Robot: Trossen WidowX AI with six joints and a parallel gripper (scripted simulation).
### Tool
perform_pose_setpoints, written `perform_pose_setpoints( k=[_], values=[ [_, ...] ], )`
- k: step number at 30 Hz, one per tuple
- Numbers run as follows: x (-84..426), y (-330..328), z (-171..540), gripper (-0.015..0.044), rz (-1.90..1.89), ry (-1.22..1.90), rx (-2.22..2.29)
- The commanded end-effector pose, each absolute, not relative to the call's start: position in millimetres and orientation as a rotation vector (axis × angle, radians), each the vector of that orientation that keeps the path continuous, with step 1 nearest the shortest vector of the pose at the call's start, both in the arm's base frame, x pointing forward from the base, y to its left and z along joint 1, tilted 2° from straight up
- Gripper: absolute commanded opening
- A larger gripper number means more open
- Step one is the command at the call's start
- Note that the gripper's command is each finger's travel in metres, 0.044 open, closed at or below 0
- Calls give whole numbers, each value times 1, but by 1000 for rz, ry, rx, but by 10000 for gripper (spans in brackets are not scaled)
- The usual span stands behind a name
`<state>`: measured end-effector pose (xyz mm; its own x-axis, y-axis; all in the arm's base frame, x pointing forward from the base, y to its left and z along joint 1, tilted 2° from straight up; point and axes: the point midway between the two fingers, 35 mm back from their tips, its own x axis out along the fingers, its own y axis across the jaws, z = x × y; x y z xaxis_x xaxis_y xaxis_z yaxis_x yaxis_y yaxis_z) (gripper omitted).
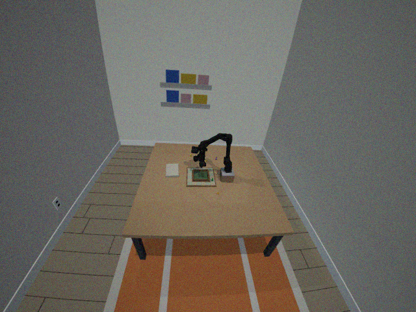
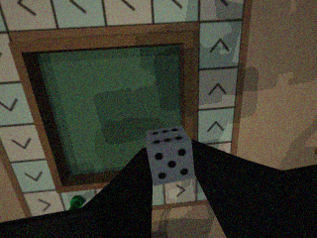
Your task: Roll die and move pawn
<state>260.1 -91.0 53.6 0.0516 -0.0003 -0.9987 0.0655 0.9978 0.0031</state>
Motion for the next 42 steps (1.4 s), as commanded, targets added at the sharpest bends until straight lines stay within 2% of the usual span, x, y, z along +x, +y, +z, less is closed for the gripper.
perform_pose_setpoints(
  k=[1,11,35,42],
  values=[
    [264,-72,51,0,-89,1517,88],
    [269,-47,46,0,-133,1491,135],
    [279,-51,29,0,-162,690,67],
    [278,-51,32,0,-163,667,65]
  ],
)
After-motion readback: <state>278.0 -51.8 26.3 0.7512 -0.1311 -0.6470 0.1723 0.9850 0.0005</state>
